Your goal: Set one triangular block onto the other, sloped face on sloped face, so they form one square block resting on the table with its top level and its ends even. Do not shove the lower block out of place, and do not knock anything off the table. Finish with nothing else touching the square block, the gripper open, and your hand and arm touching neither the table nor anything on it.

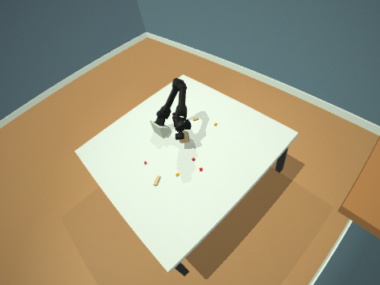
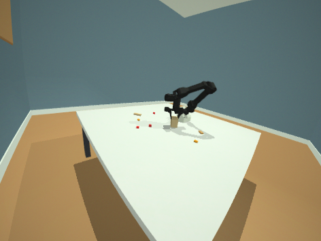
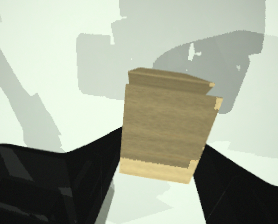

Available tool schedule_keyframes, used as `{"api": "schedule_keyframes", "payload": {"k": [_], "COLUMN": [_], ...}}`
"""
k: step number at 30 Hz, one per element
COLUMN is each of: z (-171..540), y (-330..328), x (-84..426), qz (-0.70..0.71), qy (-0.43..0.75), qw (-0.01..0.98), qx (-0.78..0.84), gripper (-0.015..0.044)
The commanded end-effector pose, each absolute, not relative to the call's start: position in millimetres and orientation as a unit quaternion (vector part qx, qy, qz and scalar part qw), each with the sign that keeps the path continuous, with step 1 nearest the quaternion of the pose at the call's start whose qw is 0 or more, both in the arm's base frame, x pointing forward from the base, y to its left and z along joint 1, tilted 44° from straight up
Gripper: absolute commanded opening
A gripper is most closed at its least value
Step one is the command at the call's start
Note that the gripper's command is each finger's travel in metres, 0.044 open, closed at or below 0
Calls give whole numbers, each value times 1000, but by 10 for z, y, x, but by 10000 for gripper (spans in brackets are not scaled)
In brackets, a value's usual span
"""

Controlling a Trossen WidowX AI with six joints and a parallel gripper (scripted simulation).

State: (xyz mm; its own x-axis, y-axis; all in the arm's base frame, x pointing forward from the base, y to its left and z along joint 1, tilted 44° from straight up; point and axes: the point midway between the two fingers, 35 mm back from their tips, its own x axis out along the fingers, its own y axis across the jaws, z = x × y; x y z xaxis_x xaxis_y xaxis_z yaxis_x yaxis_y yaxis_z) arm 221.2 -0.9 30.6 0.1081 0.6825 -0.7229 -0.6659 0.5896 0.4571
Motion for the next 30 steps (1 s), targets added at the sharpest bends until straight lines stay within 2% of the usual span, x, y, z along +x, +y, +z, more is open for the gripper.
{"api": "schedule_keyframes", "payload": {"k": [1,30], "z": [295,263], "y": [21,81], "x": [2222,2242], "qz": [453,453], "qy": [490,489], "qw": [745,745], "qx": [11,14], "gripper": [0,0]}}
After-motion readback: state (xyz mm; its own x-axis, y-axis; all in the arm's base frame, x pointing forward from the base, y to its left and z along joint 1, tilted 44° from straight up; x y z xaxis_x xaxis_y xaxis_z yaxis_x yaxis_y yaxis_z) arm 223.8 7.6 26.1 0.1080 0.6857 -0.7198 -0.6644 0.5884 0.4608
